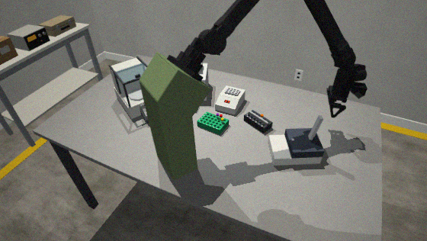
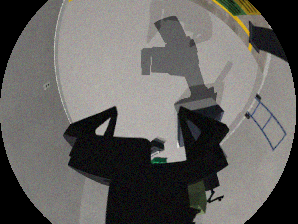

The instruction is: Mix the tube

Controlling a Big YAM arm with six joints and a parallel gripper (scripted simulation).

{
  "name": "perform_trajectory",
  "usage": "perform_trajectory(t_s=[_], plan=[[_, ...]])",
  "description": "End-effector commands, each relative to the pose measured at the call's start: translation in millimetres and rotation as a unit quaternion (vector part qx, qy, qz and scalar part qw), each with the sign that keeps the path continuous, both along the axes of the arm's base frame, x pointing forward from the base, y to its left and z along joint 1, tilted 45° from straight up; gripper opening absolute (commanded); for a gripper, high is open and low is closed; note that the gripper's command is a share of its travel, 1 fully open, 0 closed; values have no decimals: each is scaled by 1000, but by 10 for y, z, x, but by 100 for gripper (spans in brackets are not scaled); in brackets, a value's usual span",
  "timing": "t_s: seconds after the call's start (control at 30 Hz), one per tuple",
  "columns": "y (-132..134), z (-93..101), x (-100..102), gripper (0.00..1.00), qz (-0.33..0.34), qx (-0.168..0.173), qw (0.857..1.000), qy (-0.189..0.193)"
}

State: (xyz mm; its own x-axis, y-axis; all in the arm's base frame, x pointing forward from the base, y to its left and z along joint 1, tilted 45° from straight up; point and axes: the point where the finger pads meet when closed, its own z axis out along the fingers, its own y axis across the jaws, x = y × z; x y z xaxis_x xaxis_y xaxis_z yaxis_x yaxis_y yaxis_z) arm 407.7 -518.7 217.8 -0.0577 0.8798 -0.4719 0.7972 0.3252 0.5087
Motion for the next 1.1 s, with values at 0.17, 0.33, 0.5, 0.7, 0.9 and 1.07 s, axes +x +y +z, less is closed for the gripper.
perform_trajectory(t_s=[0.17, 0.33, 0.5, 0.7, 0.9, 1.07], plan=[[-28, 100, -4, 100, -2, -8, 1000, -5], [-28, 100, -4, 100, -2, -8, 1000, -5], [-28, 100, -4, 100, -2, -8, 1000, -5], [59, 374, -261, 36, -5, -14, 1000, -6], [176, 580, -442, 36, -5, -15, 1000, -6], [254, 717, -563, 36, -5, -15, 1000, -6]])
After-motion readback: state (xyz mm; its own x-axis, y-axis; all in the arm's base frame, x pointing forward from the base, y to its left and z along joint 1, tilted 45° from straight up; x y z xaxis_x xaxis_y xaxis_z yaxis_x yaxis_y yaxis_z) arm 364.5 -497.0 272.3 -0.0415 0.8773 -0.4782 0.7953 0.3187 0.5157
